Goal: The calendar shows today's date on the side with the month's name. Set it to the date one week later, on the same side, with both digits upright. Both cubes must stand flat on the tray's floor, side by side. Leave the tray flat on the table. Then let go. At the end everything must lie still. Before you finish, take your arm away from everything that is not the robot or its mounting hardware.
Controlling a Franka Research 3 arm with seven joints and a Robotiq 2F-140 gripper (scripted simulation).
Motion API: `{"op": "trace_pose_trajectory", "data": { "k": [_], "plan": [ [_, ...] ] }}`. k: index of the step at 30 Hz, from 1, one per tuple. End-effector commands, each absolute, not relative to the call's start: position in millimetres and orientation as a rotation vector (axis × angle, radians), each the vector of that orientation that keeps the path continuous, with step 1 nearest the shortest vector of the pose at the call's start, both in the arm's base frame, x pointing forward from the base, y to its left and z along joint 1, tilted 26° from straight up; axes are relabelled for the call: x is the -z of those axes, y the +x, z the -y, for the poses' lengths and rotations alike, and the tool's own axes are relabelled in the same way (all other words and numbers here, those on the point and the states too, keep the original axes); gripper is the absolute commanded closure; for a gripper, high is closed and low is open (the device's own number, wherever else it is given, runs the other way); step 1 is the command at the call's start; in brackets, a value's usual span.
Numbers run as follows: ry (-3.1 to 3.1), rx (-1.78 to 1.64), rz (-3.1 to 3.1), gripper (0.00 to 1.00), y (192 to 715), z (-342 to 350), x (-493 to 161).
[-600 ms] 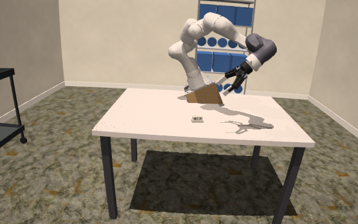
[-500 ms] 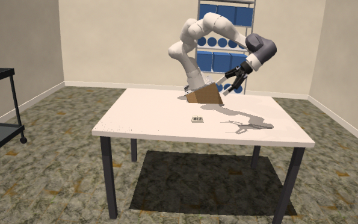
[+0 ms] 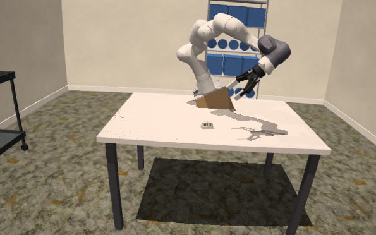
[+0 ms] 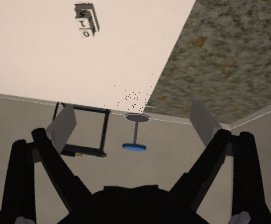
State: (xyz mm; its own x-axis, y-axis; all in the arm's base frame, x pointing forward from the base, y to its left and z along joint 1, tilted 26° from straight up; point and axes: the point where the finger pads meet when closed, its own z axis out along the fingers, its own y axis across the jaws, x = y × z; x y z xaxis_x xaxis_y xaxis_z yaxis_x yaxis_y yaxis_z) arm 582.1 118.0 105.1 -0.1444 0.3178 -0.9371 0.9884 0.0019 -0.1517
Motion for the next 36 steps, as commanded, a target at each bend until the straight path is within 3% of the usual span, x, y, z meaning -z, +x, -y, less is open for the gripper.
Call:
{"op": "trace_pose_trajectory", "data": {
  "k": [1, 16, 36],
  "plan": [
    [1.388, 1.167, -1.553, 0.0, 582.3, -117.7, -105.0],
    [1.498, 1.028, -1.771, 0.0, 579.7, -64.6, -84.7],
    [1.715, 0.727, -1.996, 0.0, 516.6, -9.7, -62.0]
  ]
}}
